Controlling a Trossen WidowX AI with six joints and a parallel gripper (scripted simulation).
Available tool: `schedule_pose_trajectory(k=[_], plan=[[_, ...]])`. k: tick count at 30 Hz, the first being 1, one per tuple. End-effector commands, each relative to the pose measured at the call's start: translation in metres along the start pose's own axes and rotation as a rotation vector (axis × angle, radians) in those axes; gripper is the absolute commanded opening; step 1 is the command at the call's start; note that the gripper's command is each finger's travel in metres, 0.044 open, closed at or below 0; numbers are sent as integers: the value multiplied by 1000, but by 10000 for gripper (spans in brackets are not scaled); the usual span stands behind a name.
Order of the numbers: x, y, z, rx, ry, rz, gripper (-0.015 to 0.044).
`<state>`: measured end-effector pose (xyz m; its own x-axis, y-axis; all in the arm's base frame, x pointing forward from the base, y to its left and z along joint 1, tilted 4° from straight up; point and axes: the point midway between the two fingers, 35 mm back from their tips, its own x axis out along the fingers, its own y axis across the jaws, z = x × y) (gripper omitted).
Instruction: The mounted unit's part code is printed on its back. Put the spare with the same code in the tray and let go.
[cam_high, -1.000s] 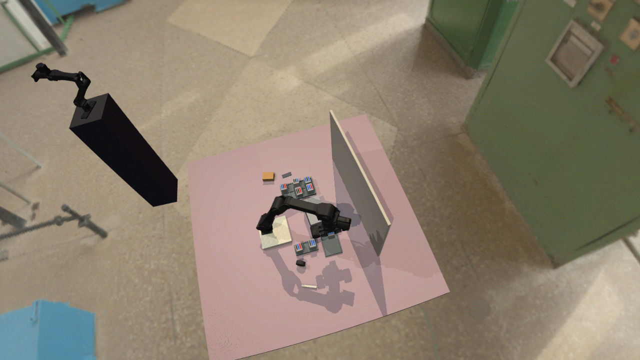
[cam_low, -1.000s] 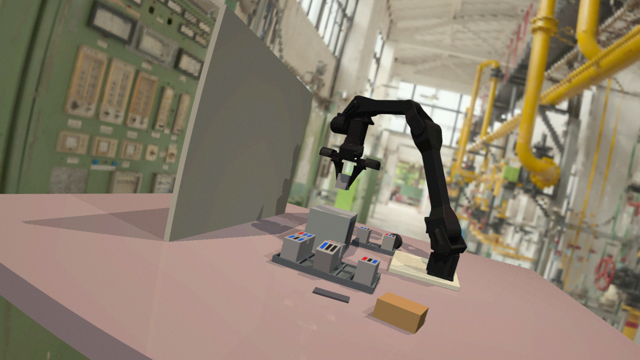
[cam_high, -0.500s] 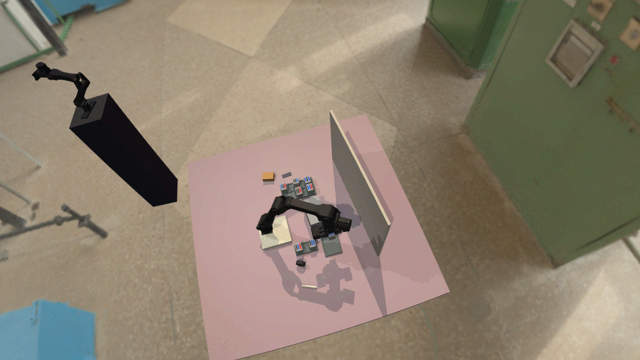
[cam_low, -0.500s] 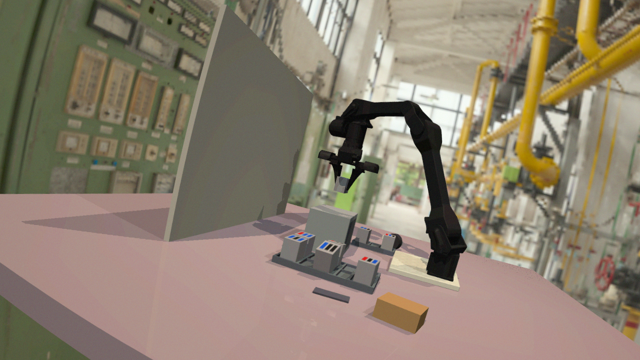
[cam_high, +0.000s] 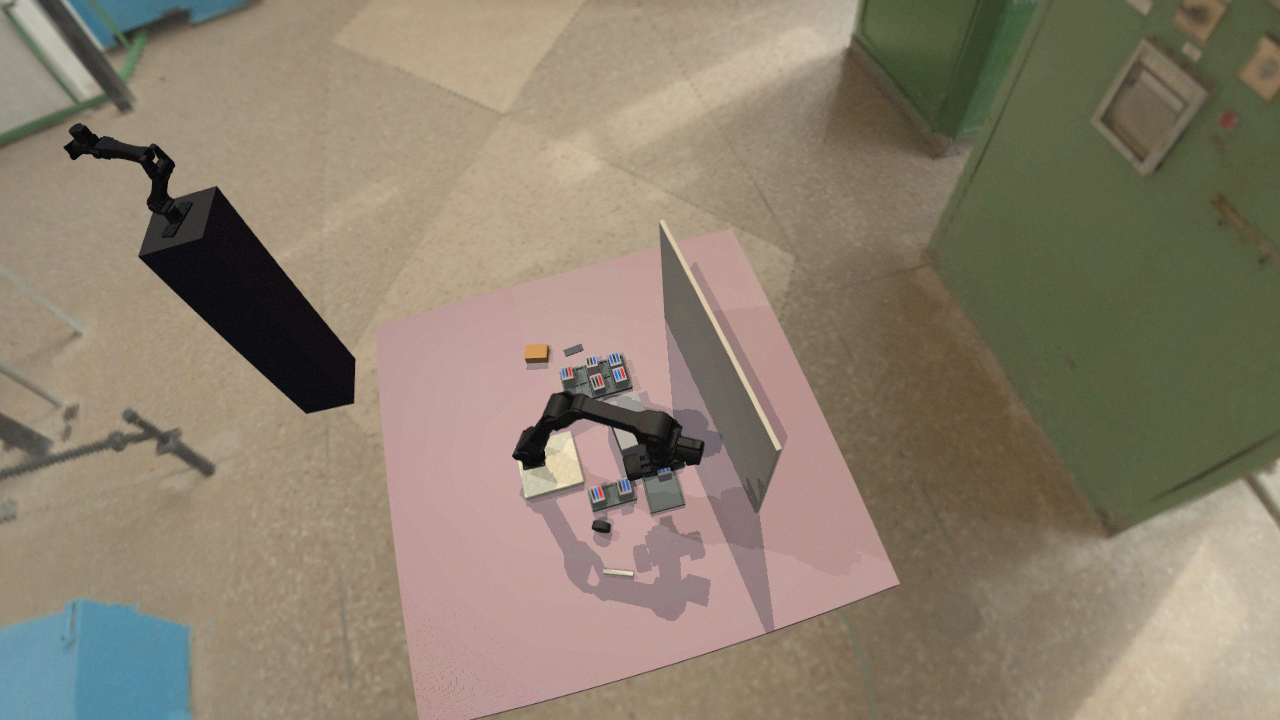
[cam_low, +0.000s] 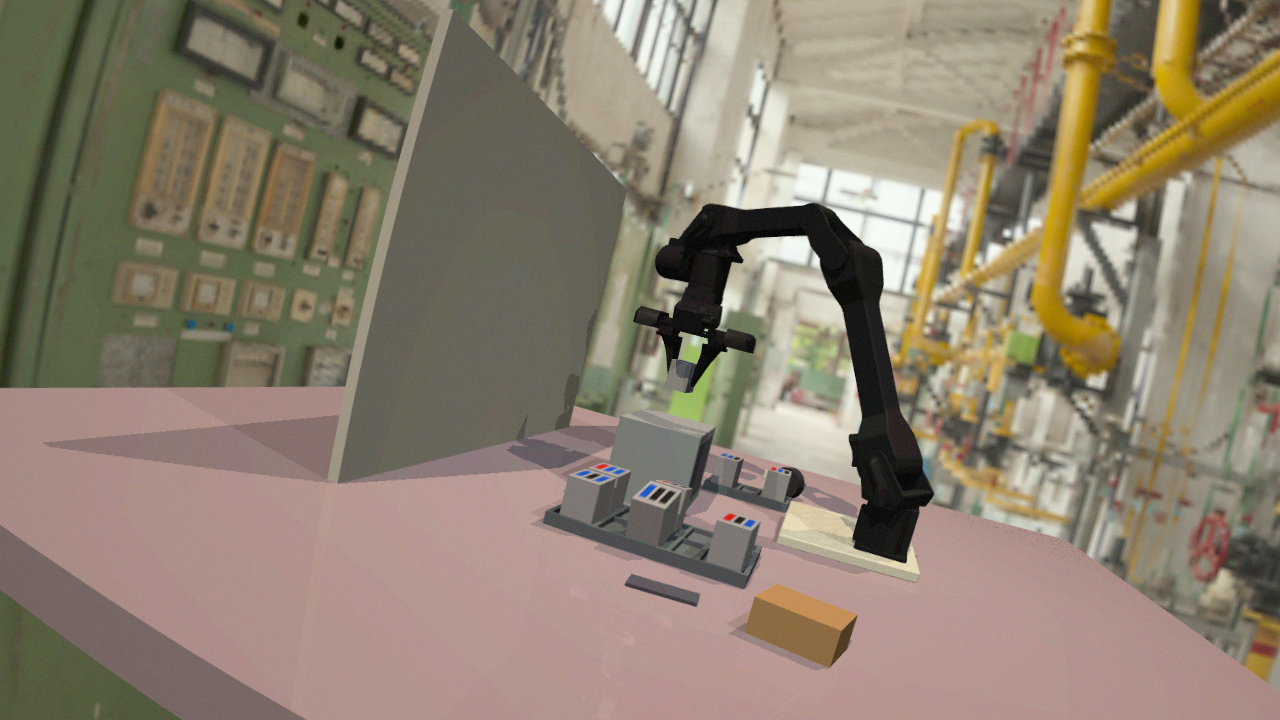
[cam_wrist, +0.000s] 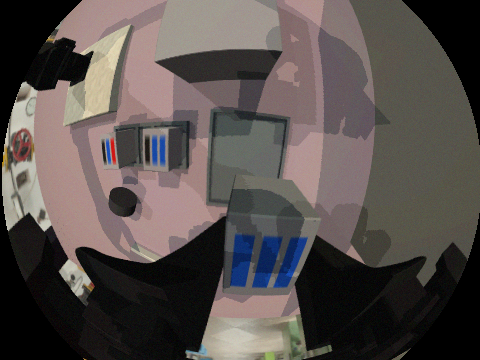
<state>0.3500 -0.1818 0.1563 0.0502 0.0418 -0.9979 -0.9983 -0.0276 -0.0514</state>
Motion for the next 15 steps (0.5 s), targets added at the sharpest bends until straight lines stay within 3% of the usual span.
schedule_pose_trajectory(k=[1, 15], plan=[[6, 0, 0, -1, -8, 6, 0], [16, -1, 0, -1, -8, 7, 0]])
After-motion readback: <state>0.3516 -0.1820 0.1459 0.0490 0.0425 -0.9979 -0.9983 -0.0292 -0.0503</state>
